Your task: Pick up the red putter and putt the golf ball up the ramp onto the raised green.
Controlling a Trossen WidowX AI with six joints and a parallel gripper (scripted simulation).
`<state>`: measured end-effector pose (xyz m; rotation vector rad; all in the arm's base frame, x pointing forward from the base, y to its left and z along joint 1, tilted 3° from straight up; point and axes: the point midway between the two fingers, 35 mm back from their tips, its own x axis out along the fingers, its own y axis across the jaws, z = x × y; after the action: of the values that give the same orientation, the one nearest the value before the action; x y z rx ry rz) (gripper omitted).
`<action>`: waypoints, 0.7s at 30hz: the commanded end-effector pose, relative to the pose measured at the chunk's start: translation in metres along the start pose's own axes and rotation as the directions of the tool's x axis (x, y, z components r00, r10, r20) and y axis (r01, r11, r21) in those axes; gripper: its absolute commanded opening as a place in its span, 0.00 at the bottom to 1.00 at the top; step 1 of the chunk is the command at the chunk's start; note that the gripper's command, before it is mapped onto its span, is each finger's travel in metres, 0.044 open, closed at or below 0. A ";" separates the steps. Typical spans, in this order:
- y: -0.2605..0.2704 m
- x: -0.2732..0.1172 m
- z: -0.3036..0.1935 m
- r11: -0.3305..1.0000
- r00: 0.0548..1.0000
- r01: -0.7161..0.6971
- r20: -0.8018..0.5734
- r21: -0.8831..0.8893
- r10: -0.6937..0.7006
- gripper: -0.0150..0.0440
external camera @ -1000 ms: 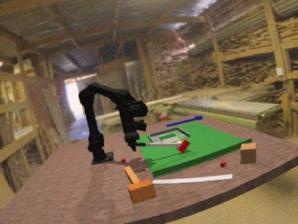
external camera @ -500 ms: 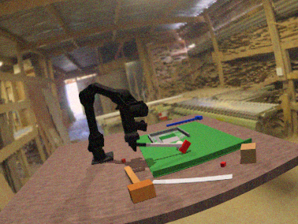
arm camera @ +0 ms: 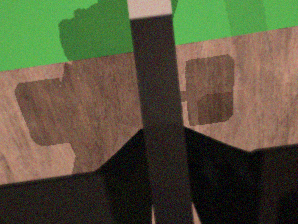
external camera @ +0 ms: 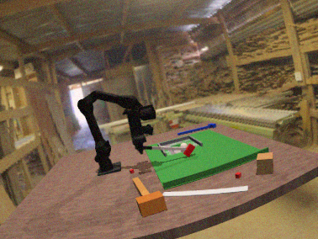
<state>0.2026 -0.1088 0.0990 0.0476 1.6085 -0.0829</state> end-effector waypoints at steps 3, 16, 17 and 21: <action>0.000 -0.022 0.002 1.000 1.000 0.007 0.015 0.006 -0.007 0.25; 0.001 -0.051 -0.001 1.000 1.000 0.000 0.001 0.001 0.000 0.25; 0.001 -0.051 -0.001 1.000 1.000 0.000 0.001 0.001 0.000 0.25; 0.001 -0.051 -0.001 1.000 1.000 0.000 0.001 0.001 0.000 0.25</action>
<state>0.2032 -0.1062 0.1505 0.0487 1.6096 -0.0835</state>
